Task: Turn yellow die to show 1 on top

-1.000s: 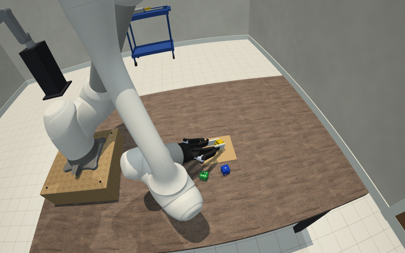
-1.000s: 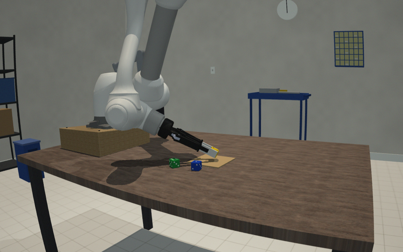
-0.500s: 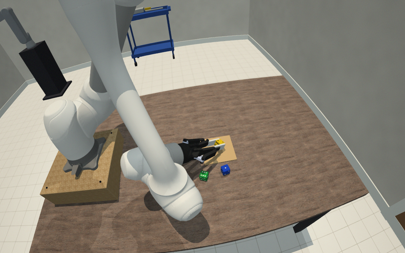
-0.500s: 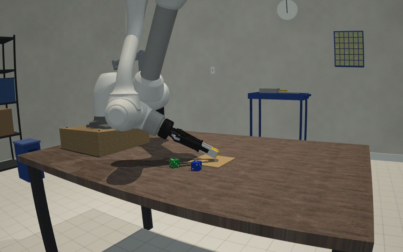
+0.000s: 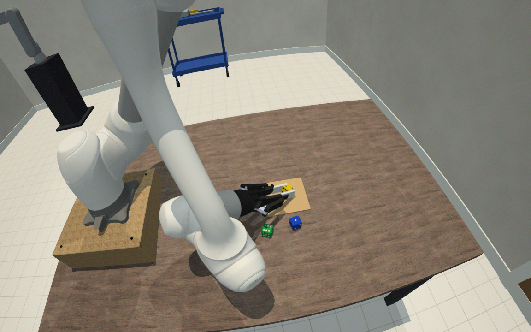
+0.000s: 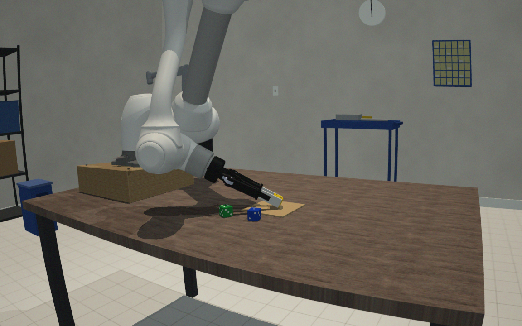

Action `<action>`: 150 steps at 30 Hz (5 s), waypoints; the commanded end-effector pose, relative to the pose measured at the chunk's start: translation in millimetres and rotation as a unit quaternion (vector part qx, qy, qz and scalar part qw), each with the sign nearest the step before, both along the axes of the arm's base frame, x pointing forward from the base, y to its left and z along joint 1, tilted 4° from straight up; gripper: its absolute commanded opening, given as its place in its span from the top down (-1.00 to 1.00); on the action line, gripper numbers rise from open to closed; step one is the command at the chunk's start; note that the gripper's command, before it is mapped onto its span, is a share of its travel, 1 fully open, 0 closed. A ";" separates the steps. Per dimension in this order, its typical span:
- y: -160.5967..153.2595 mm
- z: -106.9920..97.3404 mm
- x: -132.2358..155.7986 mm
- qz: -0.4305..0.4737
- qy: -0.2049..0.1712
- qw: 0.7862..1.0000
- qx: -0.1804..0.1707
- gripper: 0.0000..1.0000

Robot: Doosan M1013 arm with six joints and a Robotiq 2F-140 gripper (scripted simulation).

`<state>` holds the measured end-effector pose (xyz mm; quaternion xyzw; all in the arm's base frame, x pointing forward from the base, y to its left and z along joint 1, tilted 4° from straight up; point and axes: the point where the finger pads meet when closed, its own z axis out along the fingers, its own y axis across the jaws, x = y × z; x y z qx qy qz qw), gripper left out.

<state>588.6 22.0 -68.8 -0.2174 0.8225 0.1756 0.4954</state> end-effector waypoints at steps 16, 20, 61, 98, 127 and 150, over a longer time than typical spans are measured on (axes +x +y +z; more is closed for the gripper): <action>0.1 -1.5 0.0 0.000 0.000 1.000 0.000 0.68; 0.1 -1.5 0.0 0.000 0.000 1.000 0.000 0.68; 0.1 -1.5 0.0 0.000 0.000 1.000 0.000 0.44; 0.1 -1.5 0.0 0.000 0.000 1.000 0.000 0.44; -25.1 20.8 -36.9 0.000 0.000 1.000 0.000 0.44; -29.5 79.7 -35.8 0.000 0.000 1.000 0.000 0.44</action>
